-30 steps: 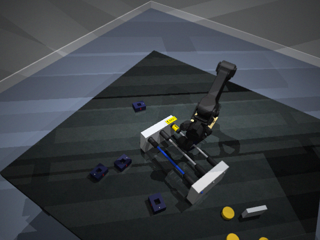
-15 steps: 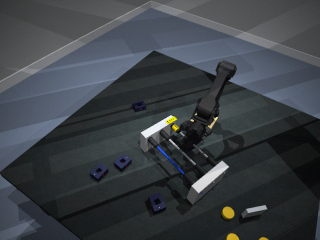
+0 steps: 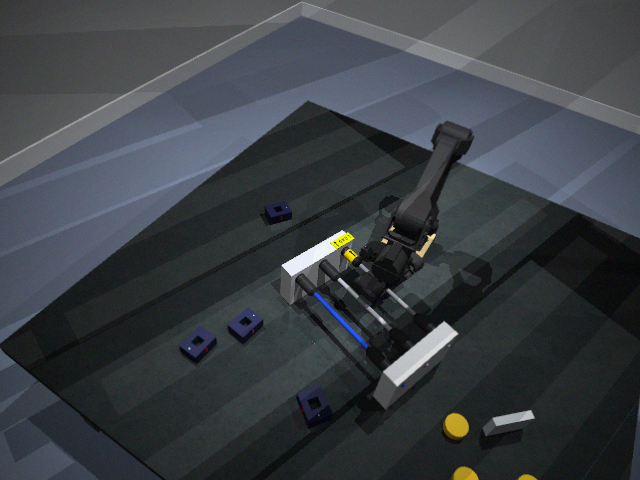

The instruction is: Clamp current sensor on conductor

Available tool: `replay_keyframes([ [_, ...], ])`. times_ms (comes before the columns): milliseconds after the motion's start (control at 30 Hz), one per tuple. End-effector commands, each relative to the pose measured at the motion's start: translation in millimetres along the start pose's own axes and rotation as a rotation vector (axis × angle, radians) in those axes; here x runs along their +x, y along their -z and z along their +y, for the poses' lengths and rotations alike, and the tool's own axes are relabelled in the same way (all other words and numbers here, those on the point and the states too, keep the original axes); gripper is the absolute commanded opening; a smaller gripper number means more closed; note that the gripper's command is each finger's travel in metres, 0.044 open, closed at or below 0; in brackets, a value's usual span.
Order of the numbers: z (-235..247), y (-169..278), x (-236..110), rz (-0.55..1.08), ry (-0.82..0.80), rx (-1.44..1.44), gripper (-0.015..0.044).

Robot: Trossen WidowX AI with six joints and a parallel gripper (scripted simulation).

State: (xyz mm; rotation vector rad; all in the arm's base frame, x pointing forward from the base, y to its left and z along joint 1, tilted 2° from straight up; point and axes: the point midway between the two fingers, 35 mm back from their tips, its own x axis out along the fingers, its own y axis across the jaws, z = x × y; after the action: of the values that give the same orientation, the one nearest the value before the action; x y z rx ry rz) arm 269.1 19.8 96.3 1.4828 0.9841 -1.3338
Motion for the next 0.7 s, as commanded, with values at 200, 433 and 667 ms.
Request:
replay_keyframes([
  [200,0.0,0.0,0.0,0.000,0.000,0.000,0.0210],
  [433,0.0,0.0,0.0,0.000,0.000,0.000,0.0163],
  [667,0.0,0.0,-0.1,0.000,-0.004,0.000,0.0097],
])
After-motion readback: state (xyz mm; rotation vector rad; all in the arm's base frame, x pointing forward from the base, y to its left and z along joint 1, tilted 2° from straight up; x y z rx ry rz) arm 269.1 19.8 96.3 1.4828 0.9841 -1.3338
